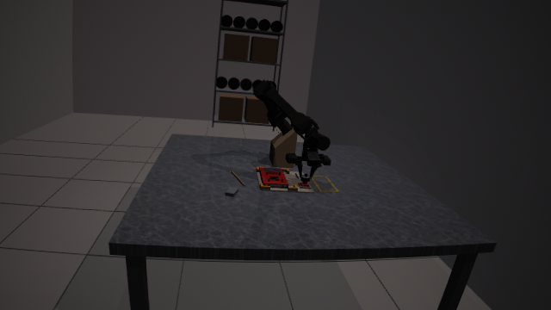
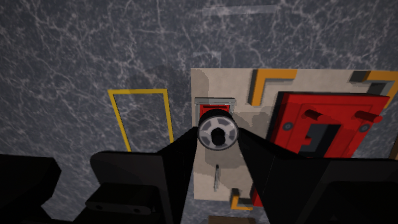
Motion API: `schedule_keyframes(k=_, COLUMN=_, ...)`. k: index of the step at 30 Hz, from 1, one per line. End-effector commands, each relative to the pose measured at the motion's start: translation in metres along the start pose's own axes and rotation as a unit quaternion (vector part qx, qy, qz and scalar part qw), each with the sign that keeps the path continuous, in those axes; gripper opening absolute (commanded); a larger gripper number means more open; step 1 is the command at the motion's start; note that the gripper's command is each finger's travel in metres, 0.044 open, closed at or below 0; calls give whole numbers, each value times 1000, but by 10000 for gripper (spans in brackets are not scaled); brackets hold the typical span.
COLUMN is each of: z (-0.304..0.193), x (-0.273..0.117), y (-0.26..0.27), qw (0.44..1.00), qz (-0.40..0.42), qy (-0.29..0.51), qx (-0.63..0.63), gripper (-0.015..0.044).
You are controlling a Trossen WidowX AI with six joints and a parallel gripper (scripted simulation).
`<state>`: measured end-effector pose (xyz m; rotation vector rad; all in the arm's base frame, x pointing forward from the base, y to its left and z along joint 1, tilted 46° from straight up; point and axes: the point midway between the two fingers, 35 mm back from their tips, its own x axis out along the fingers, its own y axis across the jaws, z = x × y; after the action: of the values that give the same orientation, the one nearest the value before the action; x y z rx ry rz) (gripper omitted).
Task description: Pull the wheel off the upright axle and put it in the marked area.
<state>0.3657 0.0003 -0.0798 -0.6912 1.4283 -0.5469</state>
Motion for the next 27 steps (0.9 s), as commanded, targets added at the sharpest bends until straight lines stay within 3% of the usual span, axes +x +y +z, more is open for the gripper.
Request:
schedule_keyframes(k=1, z=0, x=-12, y=2, qw=1000, qz=-1, qy=-7, qx=-8, gripper=0)
schedule_keyframes(k=27, z=0, x=-21, y=2, qw=1000, qz=-1, qy=-8, qx=-9, gripper=0)
